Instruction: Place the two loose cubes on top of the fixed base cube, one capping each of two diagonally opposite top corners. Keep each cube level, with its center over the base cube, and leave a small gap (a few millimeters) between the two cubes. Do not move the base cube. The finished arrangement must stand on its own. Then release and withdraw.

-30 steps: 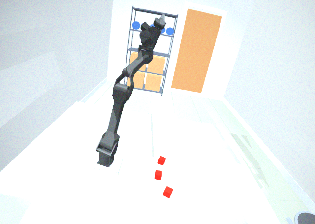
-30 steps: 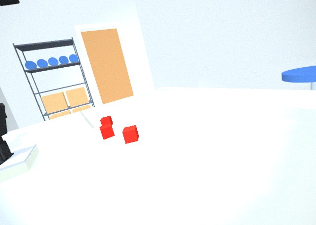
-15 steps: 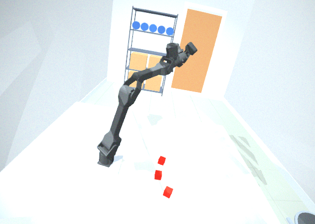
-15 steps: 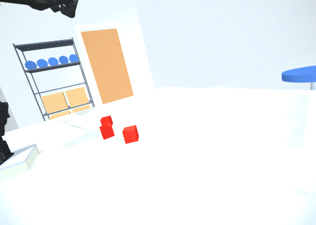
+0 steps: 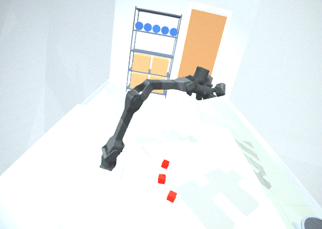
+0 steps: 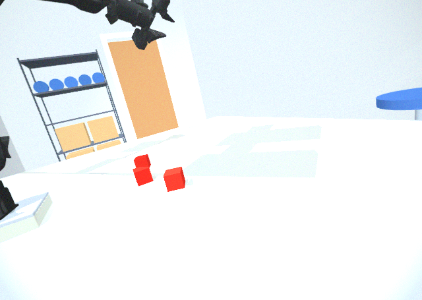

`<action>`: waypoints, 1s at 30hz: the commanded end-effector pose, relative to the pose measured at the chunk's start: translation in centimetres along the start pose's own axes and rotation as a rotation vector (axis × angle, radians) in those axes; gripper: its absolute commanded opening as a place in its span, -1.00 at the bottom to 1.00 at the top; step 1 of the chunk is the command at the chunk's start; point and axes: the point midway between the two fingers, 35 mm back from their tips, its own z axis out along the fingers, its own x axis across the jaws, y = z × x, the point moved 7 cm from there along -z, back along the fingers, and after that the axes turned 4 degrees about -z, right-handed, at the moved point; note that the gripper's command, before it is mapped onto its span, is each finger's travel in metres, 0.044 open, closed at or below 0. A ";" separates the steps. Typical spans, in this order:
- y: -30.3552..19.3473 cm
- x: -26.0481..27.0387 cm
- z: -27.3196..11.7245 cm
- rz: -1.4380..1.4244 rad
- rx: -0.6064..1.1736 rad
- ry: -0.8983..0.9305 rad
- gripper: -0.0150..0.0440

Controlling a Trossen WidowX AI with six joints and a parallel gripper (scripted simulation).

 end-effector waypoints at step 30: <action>-34.1 -5.8 -19.6 1.161 1.451 -0.127 0.41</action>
